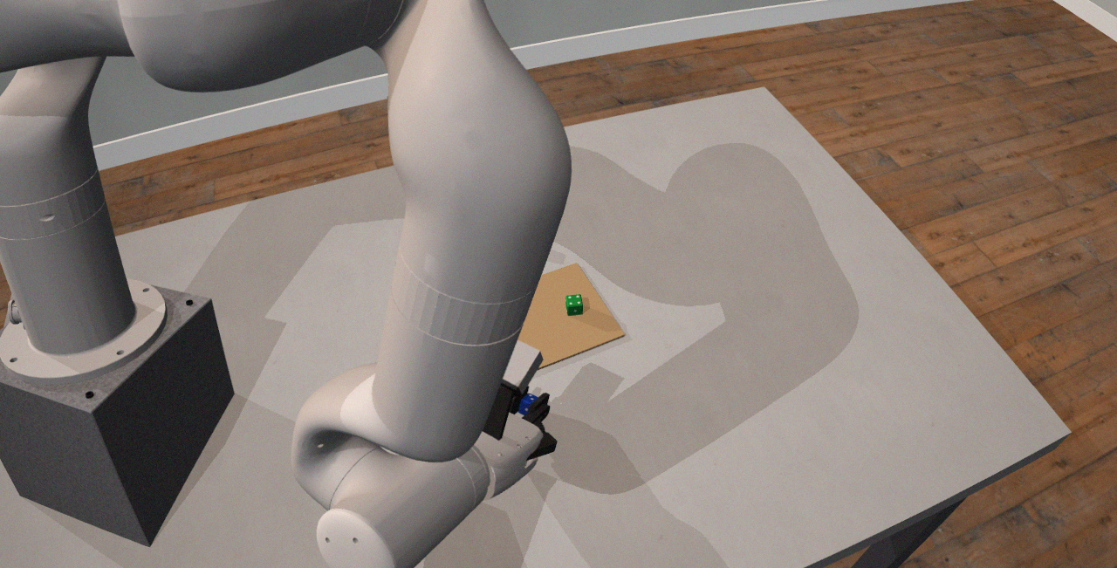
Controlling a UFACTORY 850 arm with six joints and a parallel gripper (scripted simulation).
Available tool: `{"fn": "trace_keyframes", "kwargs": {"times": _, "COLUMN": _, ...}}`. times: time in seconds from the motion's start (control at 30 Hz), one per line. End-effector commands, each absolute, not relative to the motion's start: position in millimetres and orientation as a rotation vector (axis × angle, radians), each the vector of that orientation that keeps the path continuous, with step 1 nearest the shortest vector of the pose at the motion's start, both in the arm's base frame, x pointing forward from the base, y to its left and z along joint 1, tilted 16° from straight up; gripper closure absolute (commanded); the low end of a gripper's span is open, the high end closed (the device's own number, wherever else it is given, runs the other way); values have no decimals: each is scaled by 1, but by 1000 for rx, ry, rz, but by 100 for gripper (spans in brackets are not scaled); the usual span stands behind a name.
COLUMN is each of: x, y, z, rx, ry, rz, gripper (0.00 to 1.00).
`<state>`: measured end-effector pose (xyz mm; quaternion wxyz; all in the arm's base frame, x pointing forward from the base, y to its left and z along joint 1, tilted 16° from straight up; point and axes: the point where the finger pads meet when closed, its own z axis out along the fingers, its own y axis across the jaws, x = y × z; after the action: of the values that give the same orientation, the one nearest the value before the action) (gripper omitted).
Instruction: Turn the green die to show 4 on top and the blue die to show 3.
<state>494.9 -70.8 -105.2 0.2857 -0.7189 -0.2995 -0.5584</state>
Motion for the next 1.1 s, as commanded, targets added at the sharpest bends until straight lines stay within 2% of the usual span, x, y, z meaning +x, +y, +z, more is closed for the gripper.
{"fn": "trace_keyframes", "kwargs": {"times": 0.0, "x": 495, "y": -71, "z": -105, "rx": -1922, "ry": -801, "rz": -1494, "gripper": 81}}
{"fn": "trace_keyframes", "kwargs": {"times": 0.07, "x": 495, "y": -71, "z": -105, "rx": -1922, "ry": -801, "rz": -1494, "gripper": 81}}
{"fn": "trace_keyframes", "kwargs": {"times": 0.1, "x": 495, "y": -71, "z": -105, "rx": -1922, "ry": -801, "rz": -1494, "gripper": 77}}
{"fn": "trace_keyframes", "kwargs": {"times": 0.23, "x": 495, "y": -71, "z": -105, "rx": -1922, "ry": -801, "rz": -1494, "gripper": 77}}
{"fn": "trace_keyframes", "kwargs": {"times": 0.27, "x": 495, "y": -71, "z": -105, "rx": -1922, "ry": -801, "rz": -1494, "gripper": 72}}
{"fn": "trace_keyframes", "kwargs": {"times": 0.43, "x": 495, "y": -71, "z": -105, "rx": -1922, "ry": -801, "rz": -1494, "gripper": 68}}
{"fn": "trace_keyframes", "kwargs": {"times": 0.47, "x": 495, "y": -71, "z": -105, "rx": -1922, "ry": -801, "rz": -1494, "gripper": 64}}
{"fn": "trace_keyframes", "kwargs": {"times": 1.07, "x": 495, "y": -71, "z": -105, "rx": -1922, "ry": -801, "rz": -1494, "gripper": 64}}
